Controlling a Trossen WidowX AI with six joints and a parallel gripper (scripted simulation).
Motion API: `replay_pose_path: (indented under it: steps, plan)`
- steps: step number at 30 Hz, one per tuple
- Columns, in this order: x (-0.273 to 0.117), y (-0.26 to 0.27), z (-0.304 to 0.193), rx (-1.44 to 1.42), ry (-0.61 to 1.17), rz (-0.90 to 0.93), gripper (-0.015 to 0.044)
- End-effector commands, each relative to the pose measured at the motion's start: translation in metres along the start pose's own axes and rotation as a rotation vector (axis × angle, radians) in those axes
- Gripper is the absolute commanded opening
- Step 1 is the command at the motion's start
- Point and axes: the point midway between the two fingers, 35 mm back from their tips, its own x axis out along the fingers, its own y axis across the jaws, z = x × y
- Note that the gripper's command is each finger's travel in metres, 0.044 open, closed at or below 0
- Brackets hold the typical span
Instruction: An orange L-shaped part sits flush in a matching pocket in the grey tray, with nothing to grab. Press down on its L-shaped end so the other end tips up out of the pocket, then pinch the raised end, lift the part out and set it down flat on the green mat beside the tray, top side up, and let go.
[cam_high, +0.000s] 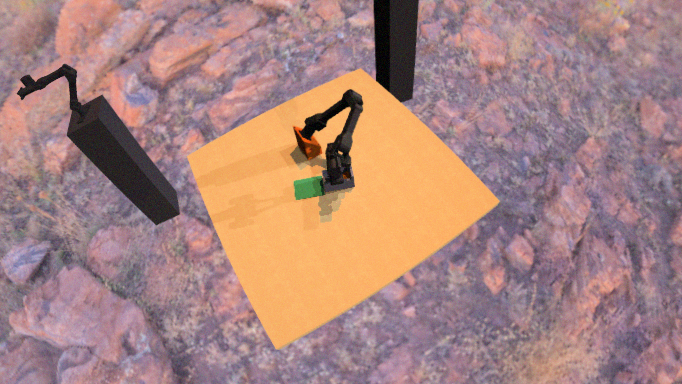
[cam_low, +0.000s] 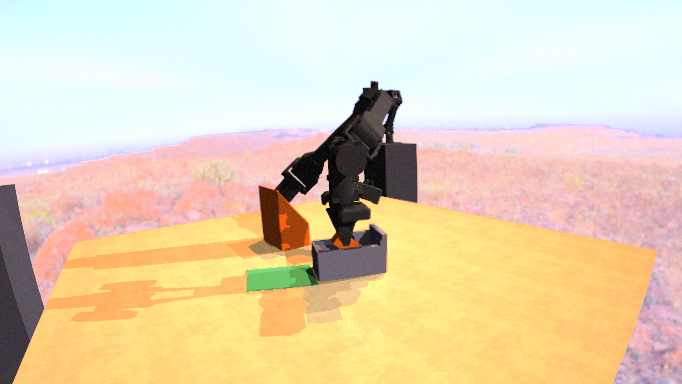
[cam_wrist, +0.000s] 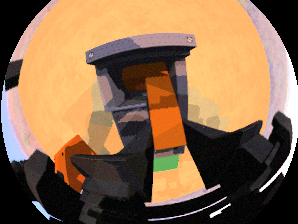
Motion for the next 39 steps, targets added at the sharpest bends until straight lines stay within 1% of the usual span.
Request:
replay_pose_path:
  steps: [1, 39]
  plan:
    - [-0.003, 0.000, 0.000, -0.002, 0.000, 0.000, 0.0000]
    - [-0.061, -0.001, -0.001, 0.004, 0.000, -0.002, 0.0000]
